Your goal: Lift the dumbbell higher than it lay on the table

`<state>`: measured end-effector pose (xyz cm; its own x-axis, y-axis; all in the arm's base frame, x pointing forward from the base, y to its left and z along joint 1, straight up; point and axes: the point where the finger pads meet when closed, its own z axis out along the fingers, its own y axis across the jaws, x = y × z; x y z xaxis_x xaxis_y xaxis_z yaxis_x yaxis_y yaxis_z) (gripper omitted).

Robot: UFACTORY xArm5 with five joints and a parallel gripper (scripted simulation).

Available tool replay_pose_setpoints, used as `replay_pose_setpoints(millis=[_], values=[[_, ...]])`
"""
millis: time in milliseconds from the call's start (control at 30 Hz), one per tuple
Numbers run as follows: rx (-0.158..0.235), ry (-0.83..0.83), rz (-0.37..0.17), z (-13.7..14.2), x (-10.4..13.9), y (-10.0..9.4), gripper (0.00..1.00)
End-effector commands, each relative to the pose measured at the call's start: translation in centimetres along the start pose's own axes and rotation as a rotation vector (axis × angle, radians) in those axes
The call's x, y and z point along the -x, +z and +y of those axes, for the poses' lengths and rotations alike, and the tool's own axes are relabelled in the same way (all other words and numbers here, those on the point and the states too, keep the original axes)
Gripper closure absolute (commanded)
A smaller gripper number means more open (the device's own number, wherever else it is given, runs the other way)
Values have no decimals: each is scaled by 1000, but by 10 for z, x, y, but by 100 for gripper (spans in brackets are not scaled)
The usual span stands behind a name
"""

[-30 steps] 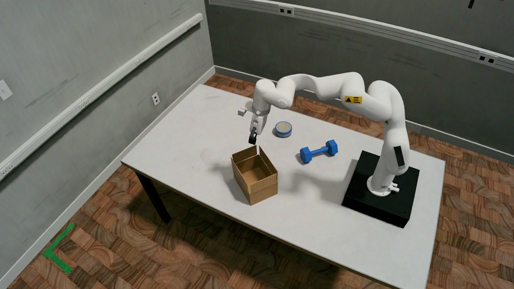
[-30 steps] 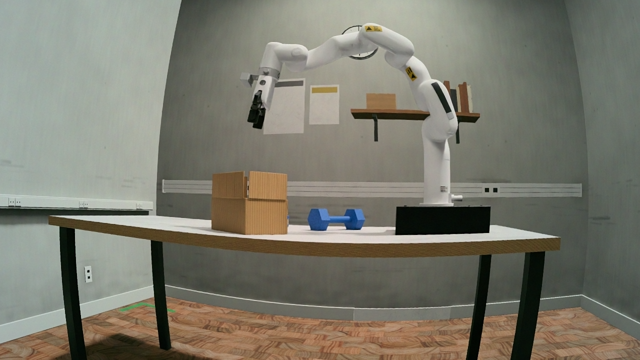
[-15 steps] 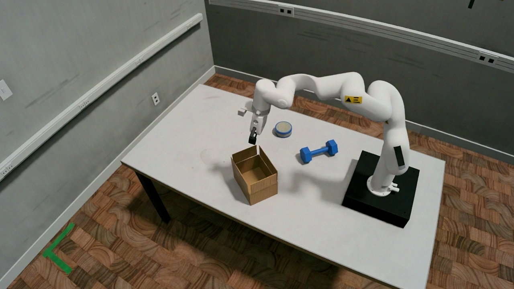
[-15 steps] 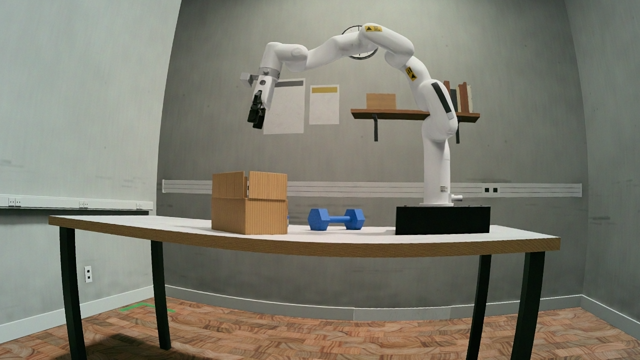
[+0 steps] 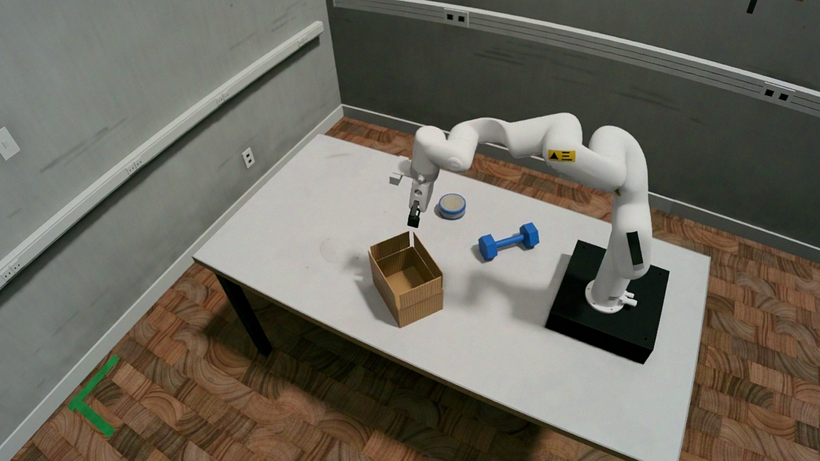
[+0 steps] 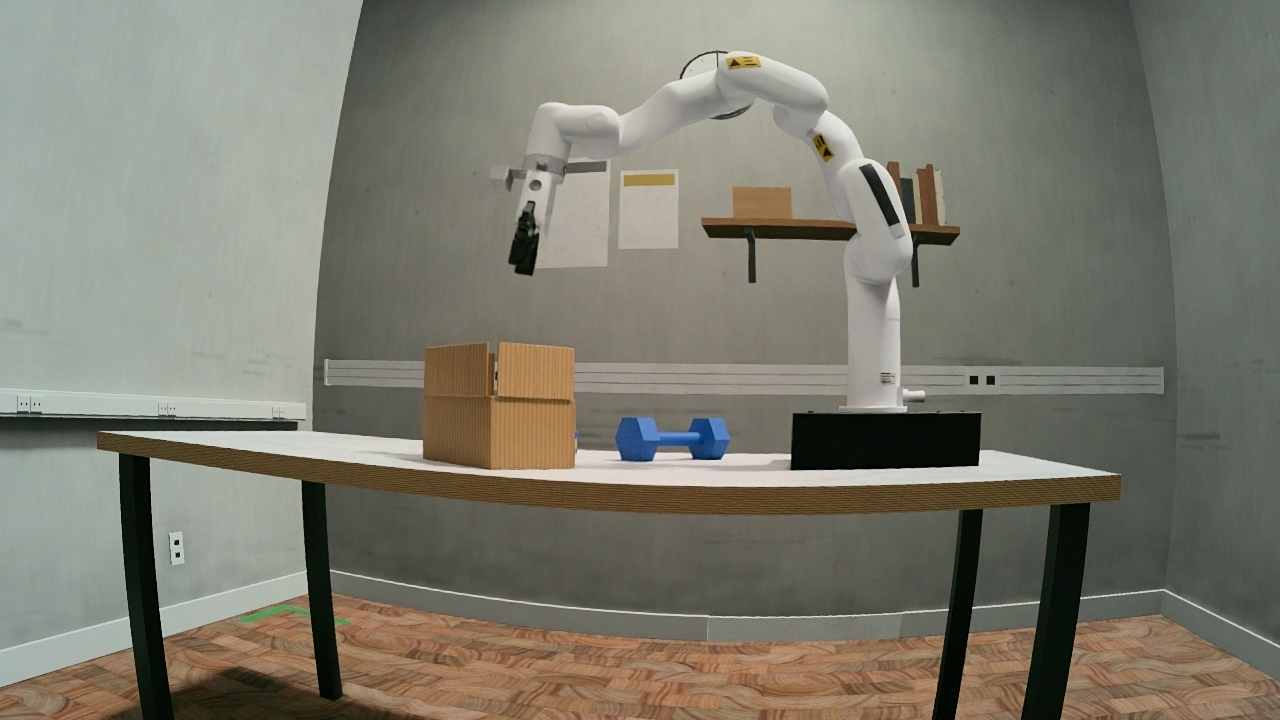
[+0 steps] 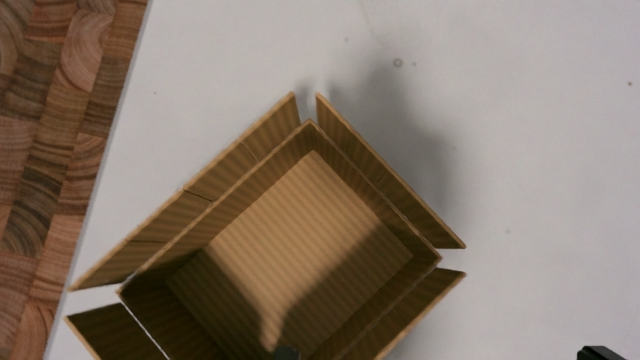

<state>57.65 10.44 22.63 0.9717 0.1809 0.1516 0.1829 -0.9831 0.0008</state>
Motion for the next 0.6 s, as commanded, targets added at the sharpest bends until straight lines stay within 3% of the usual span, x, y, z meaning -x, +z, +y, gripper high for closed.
replay_pose_setpoints(millis=[0, 100, 133, 567], values=[[9, -65, -4, 34, 17, 15, 0], [10, -76, -7, 39, 21, 18, 0], [13, -107, -16, 55, 33, 27, 0], [15, -241, -59, 117, 92, 63, 0]])
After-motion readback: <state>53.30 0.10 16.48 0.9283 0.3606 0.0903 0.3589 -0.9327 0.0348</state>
